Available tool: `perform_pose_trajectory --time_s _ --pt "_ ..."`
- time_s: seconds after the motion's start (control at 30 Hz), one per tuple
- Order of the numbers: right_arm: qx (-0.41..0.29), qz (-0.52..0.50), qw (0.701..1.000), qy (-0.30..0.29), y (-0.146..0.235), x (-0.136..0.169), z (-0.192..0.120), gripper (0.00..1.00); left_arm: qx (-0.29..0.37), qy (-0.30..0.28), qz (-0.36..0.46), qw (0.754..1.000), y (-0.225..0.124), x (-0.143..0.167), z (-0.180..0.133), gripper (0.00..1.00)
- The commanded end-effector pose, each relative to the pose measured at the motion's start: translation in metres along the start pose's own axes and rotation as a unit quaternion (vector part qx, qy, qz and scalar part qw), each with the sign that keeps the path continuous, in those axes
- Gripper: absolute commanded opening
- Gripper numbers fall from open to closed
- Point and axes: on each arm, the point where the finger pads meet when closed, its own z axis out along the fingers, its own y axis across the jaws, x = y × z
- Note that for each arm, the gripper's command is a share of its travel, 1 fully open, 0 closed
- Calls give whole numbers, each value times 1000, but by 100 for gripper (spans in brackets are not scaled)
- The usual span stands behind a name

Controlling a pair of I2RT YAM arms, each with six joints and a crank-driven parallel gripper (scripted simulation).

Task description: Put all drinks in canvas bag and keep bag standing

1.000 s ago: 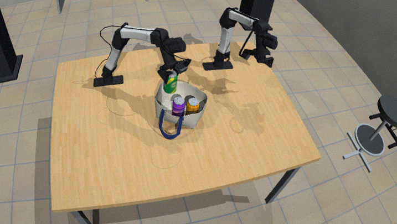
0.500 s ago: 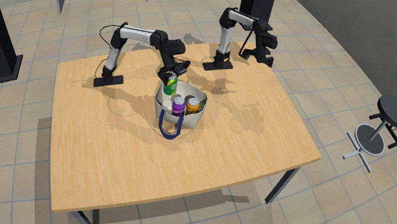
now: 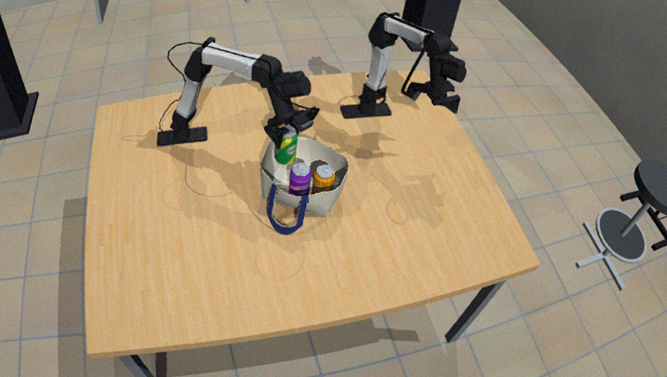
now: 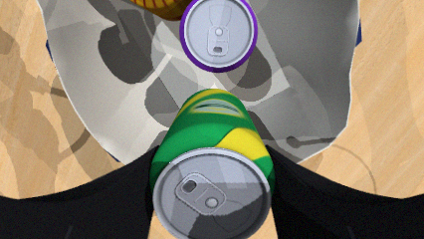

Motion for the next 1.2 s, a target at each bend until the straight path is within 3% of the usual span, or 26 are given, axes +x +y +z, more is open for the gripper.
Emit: perform_pose_trajectory --time_s 0.0,1.17 --pt "-32 20 995 -91 4 -41 -22 74 -21 11 -5 1000 8 2 -15 91" --pt "-31 25 995 -91 5 -23 15 74 -27 17 -2 999 11 3 -19 91"
